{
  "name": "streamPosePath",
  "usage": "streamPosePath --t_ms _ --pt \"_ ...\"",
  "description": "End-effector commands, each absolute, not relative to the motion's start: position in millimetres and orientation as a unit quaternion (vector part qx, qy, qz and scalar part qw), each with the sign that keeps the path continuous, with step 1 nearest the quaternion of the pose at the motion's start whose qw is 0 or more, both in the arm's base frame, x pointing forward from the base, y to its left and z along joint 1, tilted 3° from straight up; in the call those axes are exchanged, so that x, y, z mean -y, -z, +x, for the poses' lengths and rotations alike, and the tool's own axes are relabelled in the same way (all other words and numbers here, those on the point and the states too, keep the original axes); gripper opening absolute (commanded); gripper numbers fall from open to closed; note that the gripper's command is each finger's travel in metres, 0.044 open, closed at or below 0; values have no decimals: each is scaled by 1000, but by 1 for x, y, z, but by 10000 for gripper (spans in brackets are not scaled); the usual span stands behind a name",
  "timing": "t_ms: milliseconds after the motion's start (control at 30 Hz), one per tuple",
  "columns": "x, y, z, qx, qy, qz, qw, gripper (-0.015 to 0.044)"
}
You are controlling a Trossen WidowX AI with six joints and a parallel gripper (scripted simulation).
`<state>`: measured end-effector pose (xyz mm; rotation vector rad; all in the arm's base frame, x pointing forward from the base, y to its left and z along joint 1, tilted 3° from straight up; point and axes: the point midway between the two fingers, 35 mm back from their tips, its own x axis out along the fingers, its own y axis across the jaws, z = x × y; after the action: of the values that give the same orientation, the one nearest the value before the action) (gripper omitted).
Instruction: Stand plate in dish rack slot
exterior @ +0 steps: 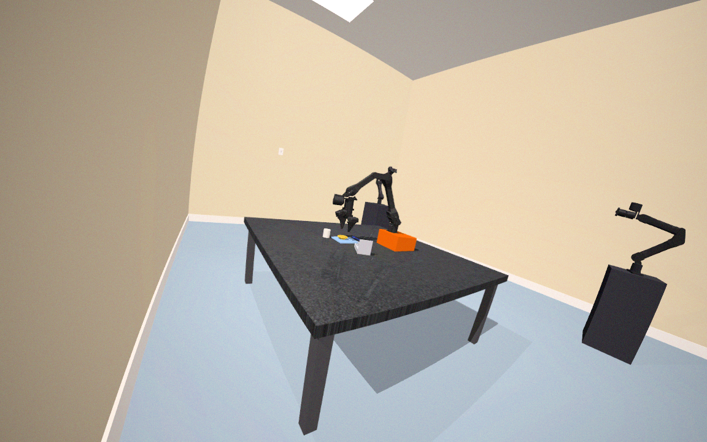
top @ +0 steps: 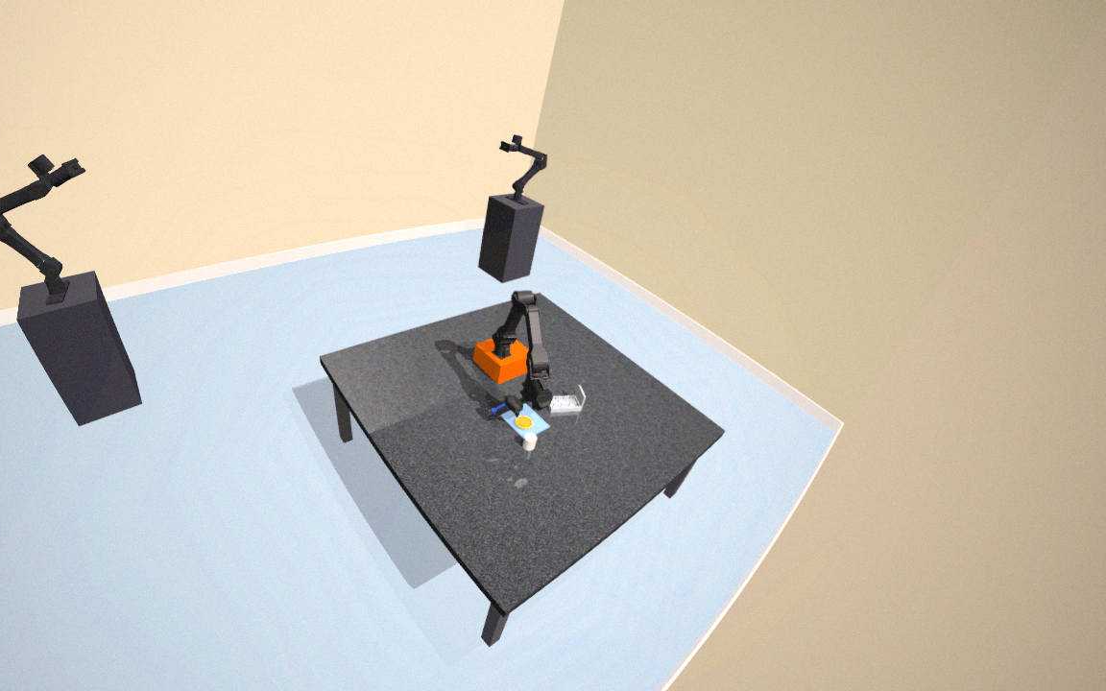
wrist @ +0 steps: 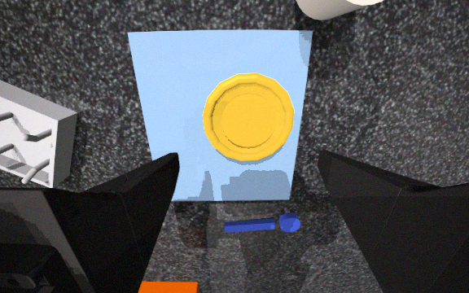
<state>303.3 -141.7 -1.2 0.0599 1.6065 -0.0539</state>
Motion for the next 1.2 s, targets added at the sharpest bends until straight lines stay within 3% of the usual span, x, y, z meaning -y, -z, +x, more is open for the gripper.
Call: streamPosePath --t_ms 0,1167 --pt "144 -1 307 -713 26 21 701 400" --pt "144 55 308 -713 26 21 700 400"
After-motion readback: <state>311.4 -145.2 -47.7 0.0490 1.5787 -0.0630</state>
